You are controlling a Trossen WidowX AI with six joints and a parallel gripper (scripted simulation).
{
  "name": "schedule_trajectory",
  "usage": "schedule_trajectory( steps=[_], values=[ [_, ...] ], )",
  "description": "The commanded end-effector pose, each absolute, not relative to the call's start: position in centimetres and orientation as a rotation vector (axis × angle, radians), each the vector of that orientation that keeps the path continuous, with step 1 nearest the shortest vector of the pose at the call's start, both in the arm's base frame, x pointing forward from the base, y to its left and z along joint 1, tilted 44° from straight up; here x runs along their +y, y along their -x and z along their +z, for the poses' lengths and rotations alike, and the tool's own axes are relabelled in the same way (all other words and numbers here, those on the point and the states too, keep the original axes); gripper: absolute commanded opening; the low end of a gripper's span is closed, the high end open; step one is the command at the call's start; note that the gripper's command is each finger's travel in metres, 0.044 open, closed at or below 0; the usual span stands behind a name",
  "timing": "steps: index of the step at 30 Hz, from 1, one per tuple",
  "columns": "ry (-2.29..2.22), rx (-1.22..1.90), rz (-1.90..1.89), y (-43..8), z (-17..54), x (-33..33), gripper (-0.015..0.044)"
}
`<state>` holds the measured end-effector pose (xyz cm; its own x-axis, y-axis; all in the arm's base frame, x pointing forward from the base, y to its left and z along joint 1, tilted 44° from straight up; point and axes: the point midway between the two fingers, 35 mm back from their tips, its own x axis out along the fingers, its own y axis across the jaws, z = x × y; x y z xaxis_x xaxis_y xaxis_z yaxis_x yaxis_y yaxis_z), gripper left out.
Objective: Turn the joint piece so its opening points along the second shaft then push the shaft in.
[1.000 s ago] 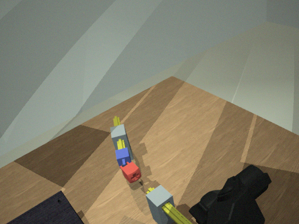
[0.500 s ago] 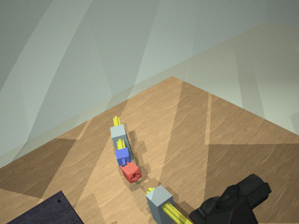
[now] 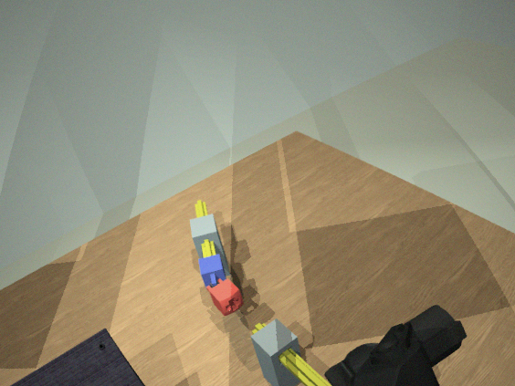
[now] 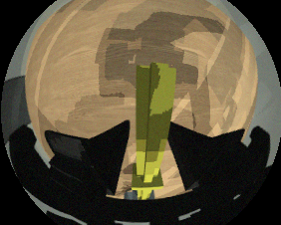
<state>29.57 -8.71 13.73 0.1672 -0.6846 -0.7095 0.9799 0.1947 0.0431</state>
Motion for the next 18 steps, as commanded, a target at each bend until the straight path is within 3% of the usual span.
schedule_trajectory(
  steps=[1, 14, 18],
  values=[
    [-0.572, 0.635, -1.278, -29.6, 13.65, -8.68, 0.0102],
    [-0.572, 0.635, -1.278, -29.6, 13.65, -8.68, 0.0102],
    [-0.572, 0.635, -1.278, -29.6, 13.65, -8.68, 0.0067]
  ],
)
